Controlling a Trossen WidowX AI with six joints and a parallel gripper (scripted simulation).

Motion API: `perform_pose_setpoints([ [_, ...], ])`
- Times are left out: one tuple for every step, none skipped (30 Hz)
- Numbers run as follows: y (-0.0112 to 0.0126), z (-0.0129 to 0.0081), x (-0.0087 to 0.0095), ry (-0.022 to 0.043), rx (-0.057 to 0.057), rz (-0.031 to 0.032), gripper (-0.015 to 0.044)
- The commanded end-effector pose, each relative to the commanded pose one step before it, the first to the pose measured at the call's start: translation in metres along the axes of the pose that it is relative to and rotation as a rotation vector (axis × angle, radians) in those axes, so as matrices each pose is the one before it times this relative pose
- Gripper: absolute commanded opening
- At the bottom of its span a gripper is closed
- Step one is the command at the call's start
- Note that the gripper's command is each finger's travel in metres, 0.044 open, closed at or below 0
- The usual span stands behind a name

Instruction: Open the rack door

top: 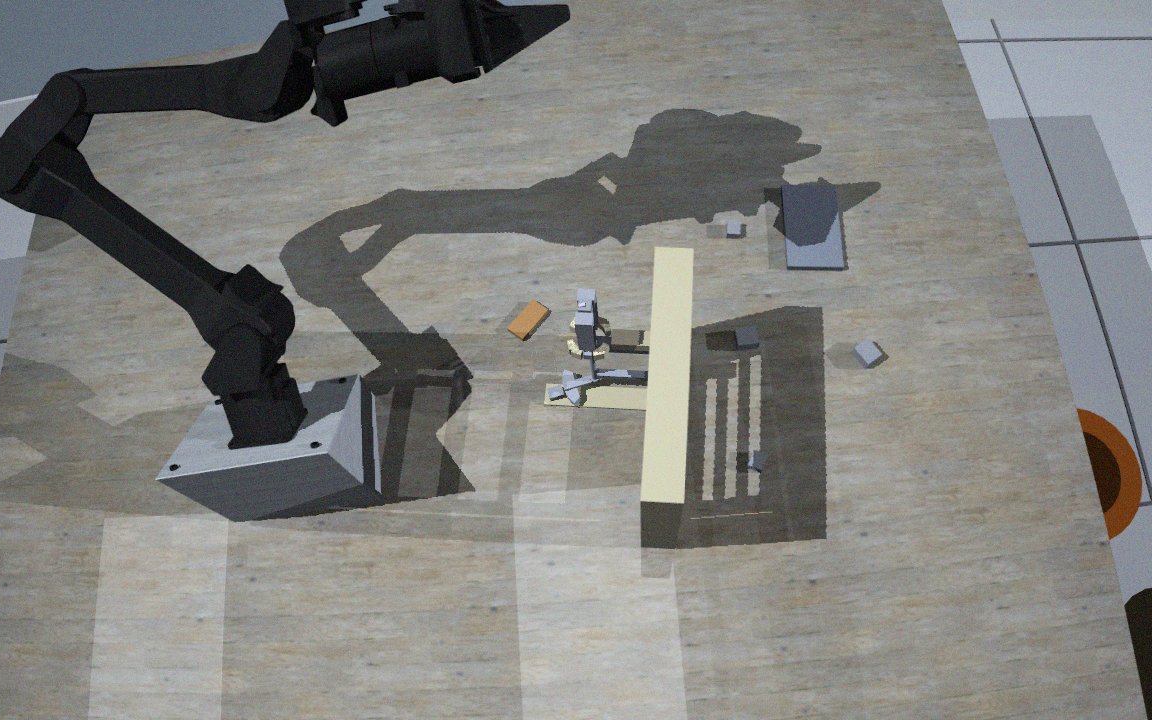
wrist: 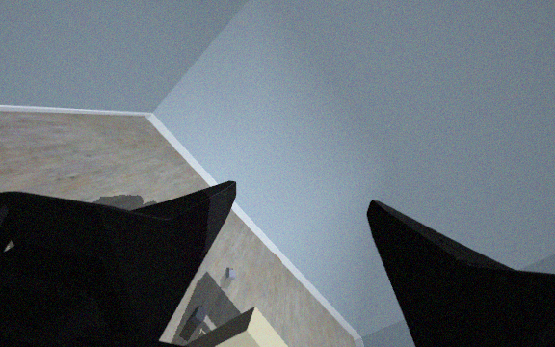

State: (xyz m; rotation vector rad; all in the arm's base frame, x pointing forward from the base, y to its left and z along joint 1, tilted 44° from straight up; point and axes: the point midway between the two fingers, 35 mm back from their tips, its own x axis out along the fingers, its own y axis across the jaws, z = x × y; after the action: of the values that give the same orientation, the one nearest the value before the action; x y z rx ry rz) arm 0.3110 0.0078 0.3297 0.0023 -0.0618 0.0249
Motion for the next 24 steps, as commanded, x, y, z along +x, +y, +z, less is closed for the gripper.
perform_pose_setpoints([
  [-0.00005, -0.00076, 0.00059, 0.00490, -0.0009, 0.00068, 0.0374],
  [-0.00017, -0.00227, 0.00176, 0.01469, -0.0027, 0.00205, 0.0348],
  [-0.00030, -0.00378, 0.00290, 0.02447, -0.0042, 0.00350, 0.0321],
  [-0.00039, -0.00451, 0.00346, 0.02940, -0.0046, 0.00434, 0.0295],
  [-0.00042, -0.00447, 0.00344, 0.02937, -0.0041, 0.00449, 0.0288],
  [-0.00045, -0.00443, 0.00342, 0.02933, -0.0037, 0.00465, 0.0288],
  [-0.00048, -0.00438, 0.00339, 0.02928, -0.0032, 0.00481, 0.0288],
  [-0.00051, -0.00434, 0.00337, 0.02923, -0.0027, 0.00498, 0.0288],
  [-0.00054, -0.00429, 0.00334, 0.02917, -0.0023, 0.00515, 0.0288],
  [-0.00056, -0.00425, 0.00332, 0.02910, -0.0018, 0.00533, 0.0288],
  [-0.00060, -0.00428, 0.00330, 0.02835, 0.0005, 0.00550, 0.0288],
  [-0.00063, -0.00423, 0.00327, 0.02828, 0.0010, 0.00562, 0.0288],
  [-0.00067, -0.00419, 0.00325, 0.02820, 0.0014, 0.00575, 0.0288],
  [-0.00070, -0.00414, 0.00322, 0.02811, 0.0019, 0.00588, 0.0288],
  [-0.00073, -0.00408, 0.00319, 0.02802, 0.0023, 0.00602, 0.0288],
  [-0.00076, -0.00403, 0.00316, 0.02792, 0.0028, 0.00616, 0.0288],
  [-0.00079, -0.00398, 0.00313, 0.02781, 0.0032, 0.00630, 0.0288],
  [-0.00082, -0.00393, 0.00310, 0.02770, 0.0036, 0.00645, 0.0288],
  [-0.00085, -0.00387, 0.00306, 0.02758, 0.0041, 0.00660, 0.0288],
  [-0.00088, -0.00382, 0.00303, 0.02745, 0.0045, 0.00675, 0.0288],
  [-0.00104, -0.00335, 0.00256, 0.02646, 0.0046, 0.00620, 0.0288],
  [-0.00106, -0.00330, 0.00251, 0.02635, 0.0050, 0.00638, 0.0288],
  [-0.00108, -0.00325, 0.00247, 0.02621, 0.0054, 0.00655, 0.0288],
  [-0.00110, -0.00320, 0.00242, 0.02606, 0.0058, 0.00673, 0.0288],
])
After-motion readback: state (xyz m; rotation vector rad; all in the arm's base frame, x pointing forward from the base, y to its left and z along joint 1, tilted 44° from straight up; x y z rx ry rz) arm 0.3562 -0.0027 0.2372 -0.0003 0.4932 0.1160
